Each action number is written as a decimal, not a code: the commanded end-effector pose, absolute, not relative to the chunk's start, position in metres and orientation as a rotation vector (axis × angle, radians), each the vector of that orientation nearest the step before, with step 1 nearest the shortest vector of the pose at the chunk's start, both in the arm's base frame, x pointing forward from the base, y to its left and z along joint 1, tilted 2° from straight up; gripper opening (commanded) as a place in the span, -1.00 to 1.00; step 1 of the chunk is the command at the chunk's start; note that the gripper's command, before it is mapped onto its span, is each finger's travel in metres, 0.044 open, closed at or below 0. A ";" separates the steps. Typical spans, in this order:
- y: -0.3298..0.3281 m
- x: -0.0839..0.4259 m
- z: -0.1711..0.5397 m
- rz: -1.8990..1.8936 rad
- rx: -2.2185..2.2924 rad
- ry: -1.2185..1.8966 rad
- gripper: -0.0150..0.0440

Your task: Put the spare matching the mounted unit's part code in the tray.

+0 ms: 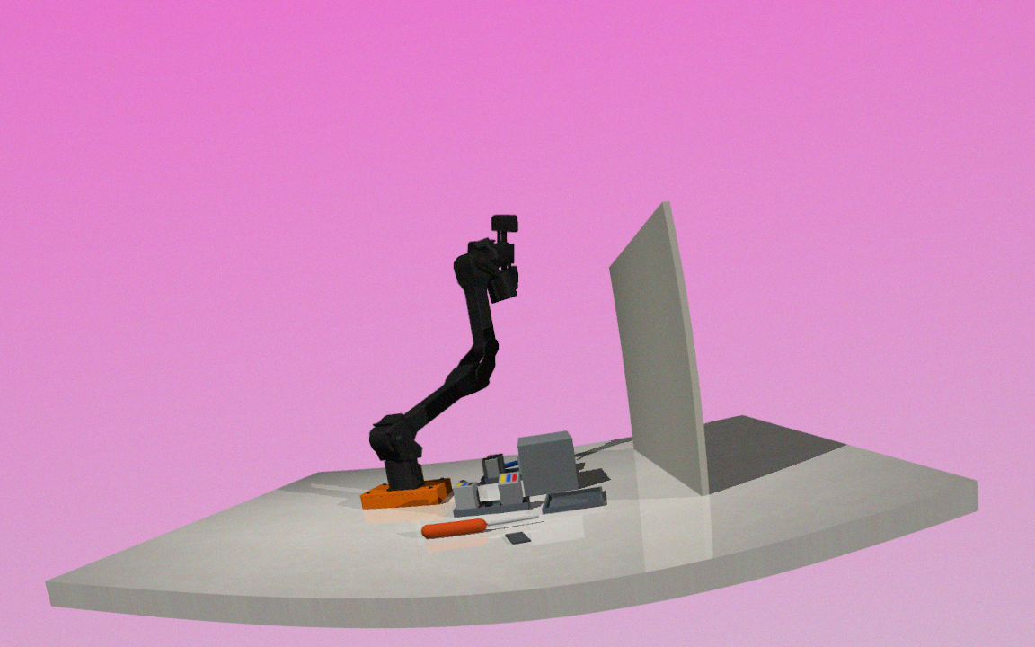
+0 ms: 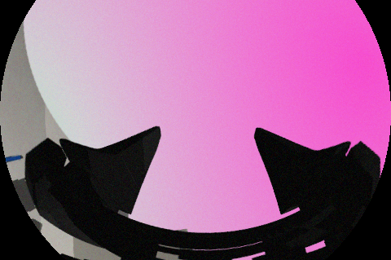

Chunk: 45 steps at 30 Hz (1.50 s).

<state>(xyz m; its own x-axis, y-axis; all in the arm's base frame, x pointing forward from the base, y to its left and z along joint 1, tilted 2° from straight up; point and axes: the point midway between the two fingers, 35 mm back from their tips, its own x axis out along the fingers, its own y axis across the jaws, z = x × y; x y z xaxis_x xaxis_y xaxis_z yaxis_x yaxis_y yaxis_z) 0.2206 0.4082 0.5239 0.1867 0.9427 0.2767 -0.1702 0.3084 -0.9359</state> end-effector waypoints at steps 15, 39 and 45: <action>0.267 0.034 0.697 0.333 -0.666 -1.747 1.00; -0.023 -0.026 0.759 -0.409 0.003 -1.680 1.00; -0.113 0.008 0.744 -0.555 0.211 -1.512 1.00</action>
